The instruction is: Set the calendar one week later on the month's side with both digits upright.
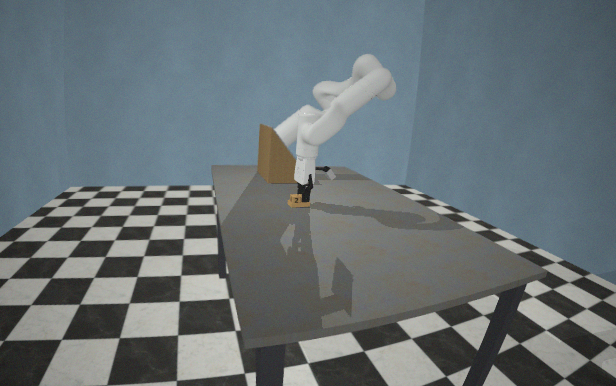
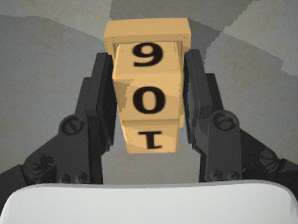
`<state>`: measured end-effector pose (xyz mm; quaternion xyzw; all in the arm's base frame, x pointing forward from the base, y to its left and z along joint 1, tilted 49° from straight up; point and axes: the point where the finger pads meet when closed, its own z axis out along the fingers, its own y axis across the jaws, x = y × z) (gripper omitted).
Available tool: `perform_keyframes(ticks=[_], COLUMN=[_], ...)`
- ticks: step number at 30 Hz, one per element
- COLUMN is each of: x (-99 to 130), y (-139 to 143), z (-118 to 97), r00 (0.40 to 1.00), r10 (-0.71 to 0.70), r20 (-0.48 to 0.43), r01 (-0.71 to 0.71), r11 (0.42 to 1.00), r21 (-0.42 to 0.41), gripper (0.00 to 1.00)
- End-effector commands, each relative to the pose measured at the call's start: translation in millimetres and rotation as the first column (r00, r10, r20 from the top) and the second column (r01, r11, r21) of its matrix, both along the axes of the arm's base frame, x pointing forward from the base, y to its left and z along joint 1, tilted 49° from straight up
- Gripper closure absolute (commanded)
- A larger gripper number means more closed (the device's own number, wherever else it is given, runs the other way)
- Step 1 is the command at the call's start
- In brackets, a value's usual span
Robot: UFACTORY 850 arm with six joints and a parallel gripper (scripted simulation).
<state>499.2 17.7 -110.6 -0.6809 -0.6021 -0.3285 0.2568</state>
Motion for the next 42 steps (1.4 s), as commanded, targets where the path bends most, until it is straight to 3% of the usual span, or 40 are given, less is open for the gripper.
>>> perform_keyframes(ticks=[1,5,21,33,42], x=[1,1,0,-8,-11], y=[-1,-1,-5,-47,-65], z=[0,0,4,41,57], r00=[1.000,1.000,1.000,1.000,1.000], r10=[-0.001,-0.001,-0.001,-0.001,-0.001], r20=[0.001,0.001,0.001,0.001,0.001], r01=[0.001,0.001,0.001,0.001,0.001], r11=[1.000,1.000,1.000,1.000,1.000], r21=[-0.001,-0.001,0.000,0.000,0.000], gripper=[0.59,0.51,0.51,0.51,0.51])
